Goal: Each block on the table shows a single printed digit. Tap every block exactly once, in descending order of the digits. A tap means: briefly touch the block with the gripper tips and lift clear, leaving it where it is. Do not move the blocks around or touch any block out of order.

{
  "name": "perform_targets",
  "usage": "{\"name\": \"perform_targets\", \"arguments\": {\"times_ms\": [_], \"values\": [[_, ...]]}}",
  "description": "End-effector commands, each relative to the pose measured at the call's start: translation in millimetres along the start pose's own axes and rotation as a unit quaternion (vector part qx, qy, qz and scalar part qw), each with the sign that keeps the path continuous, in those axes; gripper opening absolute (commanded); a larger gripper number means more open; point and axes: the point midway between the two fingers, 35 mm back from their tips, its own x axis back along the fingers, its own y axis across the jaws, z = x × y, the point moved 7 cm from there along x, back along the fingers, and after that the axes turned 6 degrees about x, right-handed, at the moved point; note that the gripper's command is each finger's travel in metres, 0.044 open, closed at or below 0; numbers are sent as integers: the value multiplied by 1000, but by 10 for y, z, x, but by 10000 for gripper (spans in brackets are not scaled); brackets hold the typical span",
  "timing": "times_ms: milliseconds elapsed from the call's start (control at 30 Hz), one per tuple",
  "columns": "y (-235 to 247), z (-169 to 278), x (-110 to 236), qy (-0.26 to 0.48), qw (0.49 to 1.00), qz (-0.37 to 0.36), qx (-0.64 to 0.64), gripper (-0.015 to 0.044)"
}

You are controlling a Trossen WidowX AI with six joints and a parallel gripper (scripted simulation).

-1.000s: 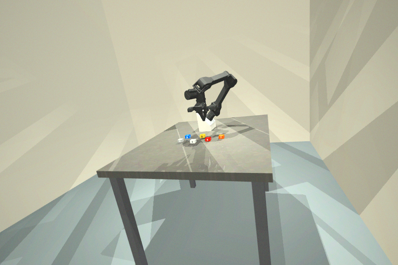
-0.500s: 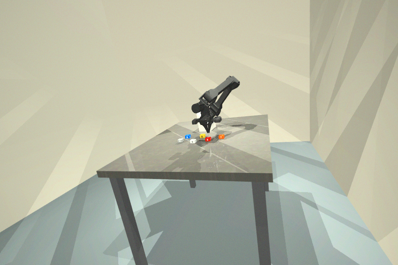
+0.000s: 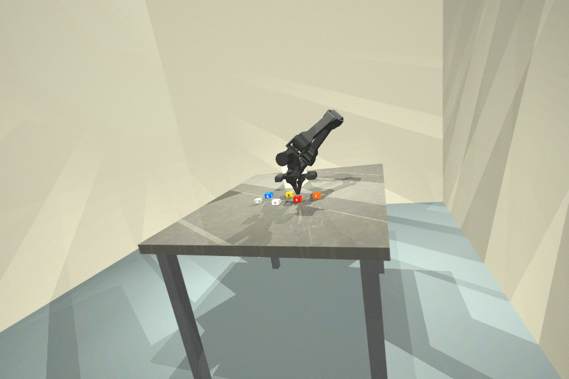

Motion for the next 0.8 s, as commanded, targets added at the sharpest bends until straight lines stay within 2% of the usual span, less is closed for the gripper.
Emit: {"name": "perform_targets", "arguments": {"times_ms": [0, 300, 433, 567, 767], "values": [[7, 11, -78, 2, 1000, -2, -1, 20], [8, 13, -132, 2, 1000, -3, -1, 20], [5, 10, 146, 2, 1000, -2, -1, 20], [4, 8, 194, 2, 1000, -2, -1, 20], [-3, 4, 948, 3, 1000, 0, -2, 20]]}}
